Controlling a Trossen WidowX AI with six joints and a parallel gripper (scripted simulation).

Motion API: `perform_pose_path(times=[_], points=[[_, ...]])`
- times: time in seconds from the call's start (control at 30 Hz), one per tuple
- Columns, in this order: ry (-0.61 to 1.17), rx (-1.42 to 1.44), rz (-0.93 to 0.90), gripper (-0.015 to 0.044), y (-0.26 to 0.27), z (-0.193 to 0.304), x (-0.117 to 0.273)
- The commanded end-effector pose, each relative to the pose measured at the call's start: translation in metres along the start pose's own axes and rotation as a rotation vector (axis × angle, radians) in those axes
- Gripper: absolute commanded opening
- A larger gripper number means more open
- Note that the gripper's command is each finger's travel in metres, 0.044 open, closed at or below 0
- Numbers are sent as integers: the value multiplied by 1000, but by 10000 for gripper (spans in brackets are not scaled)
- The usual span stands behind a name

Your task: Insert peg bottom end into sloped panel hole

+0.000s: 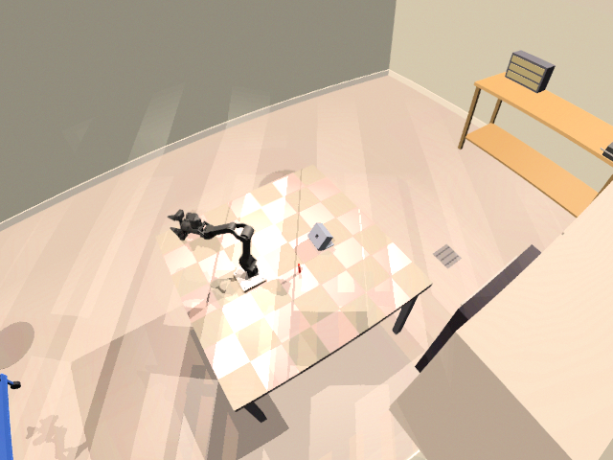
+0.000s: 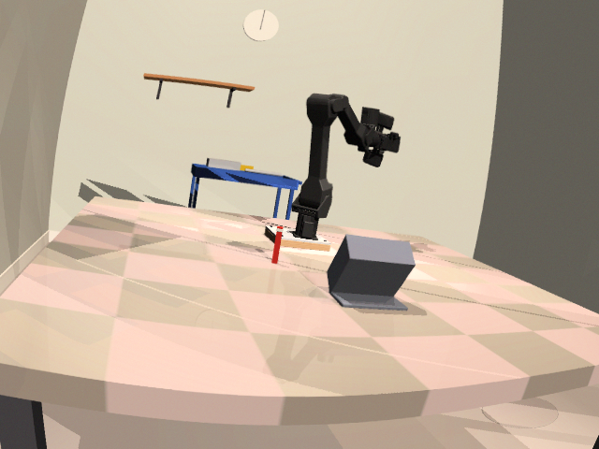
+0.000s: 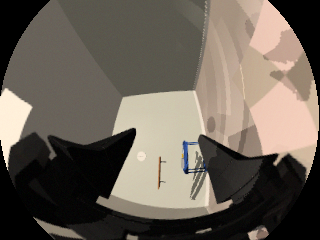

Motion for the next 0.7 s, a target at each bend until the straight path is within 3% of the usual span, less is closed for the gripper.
perform_pose_path(times=[0.0, 0.67], points=[[-1, 1, 0, 426, 0, 0, 0], [-231, 170, 57, 440, 11, -83, 11]])
Point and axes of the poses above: the point midway between the two fingers, 35 mm back from their tips, its own x axis back along the fingers, its own y axis across the jaws, z = x × y, the point moved 3 cm from there along x, back along the fingers, and after that the axes turned 13 degrees about -x, right-handed, at the moved point
